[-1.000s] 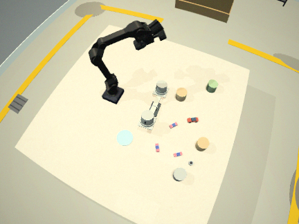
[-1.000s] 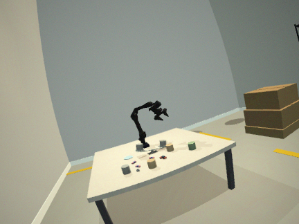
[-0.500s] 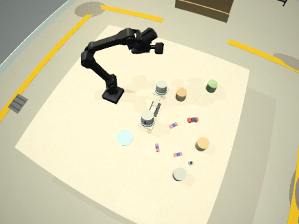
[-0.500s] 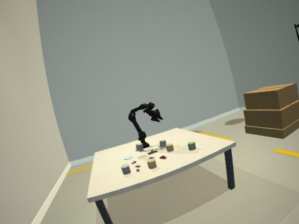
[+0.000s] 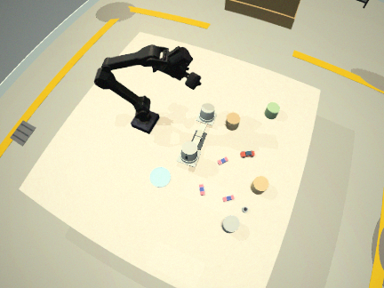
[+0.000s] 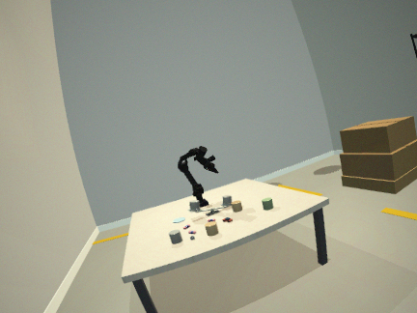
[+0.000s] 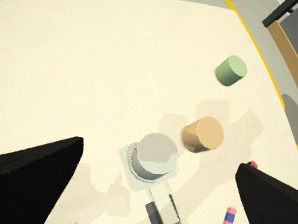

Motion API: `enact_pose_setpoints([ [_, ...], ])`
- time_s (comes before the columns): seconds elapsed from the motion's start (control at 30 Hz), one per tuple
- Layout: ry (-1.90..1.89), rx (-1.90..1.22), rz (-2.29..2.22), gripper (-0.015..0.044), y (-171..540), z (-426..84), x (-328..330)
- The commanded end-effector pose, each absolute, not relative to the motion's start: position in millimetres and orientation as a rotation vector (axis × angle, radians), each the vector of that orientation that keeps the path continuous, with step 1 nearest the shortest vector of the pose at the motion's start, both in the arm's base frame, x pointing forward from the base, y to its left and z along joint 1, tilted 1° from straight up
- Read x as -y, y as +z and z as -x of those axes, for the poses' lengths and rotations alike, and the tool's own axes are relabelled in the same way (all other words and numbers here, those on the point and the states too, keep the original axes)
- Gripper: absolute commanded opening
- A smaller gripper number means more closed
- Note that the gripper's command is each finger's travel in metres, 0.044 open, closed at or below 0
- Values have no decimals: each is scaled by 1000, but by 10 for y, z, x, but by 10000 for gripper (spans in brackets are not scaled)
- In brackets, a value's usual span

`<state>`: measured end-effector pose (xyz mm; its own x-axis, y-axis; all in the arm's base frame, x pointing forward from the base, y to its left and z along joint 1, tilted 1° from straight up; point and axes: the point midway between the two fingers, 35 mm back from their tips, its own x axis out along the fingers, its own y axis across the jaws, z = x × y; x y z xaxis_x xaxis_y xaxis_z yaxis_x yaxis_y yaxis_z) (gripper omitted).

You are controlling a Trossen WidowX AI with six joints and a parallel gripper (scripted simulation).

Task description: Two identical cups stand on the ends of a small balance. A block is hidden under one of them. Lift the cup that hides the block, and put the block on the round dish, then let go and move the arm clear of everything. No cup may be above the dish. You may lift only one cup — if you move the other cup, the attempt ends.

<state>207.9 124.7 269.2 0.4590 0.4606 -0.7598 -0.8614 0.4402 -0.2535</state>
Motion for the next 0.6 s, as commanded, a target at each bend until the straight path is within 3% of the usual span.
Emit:
enact_pose_setpoints([
  [0.0,791,-694,623,440,2665,-2068,-1072],
  [0.57,318,-775,262,440,2459,-1936,-368],
])
